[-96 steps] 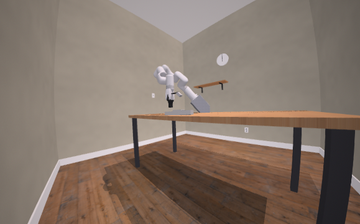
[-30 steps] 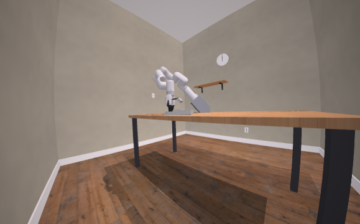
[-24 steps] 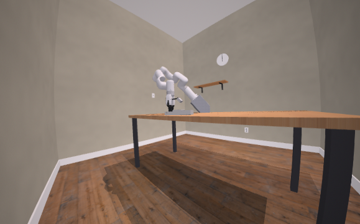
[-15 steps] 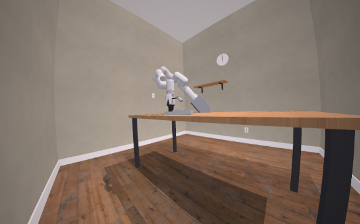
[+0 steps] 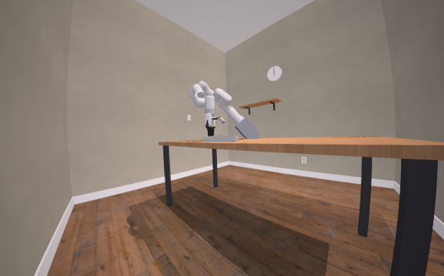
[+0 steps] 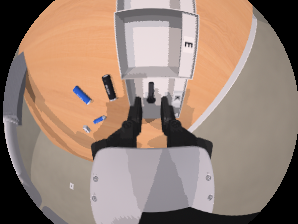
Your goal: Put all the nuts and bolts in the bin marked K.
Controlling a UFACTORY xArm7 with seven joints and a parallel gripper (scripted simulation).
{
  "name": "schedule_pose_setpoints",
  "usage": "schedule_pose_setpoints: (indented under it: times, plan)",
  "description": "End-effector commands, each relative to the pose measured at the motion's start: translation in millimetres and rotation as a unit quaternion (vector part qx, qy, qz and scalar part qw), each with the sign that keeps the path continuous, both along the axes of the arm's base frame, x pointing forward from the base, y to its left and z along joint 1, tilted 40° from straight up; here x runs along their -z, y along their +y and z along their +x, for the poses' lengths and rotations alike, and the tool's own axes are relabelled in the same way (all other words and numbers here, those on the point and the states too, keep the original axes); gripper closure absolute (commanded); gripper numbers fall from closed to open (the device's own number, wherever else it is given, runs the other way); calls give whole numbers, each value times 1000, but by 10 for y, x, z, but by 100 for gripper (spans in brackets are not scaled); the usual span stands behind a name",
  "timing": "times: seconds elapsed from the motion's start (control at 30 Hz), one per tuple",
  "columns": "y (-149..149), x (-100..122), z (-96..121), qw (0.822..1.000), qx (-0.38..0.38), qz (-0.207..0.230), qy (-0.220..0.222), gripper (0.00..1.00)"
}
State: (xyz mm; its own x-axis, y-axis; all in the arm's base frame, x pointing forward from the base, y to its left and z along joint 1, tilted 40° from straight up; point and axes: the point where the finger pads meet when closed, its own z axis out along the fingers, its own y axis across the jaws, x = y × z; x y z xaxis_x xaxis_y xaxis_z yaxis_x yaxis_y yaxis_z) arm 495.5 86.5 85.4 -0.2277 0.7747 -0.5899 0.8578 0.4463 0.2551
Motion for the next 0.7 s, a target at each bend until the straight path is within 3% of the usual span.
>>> schedule_pose_setpoints:
  times: [0.0, 0.23, 0.5, 0.53, 0.67]
  plan:
    - [45, -59, -24, 1000, -1, 1, -1, 71]
    - [144, -229, -126, 1000, -1, 1, -1, 71]
    - [144, -227, -128, 1000, -1, 1, -1, 71]
    - [161, -258, -147, 1000, -1, 1, -1, 0]
    - [197, -319, -184, 1000, -1, 1, -1, 0]
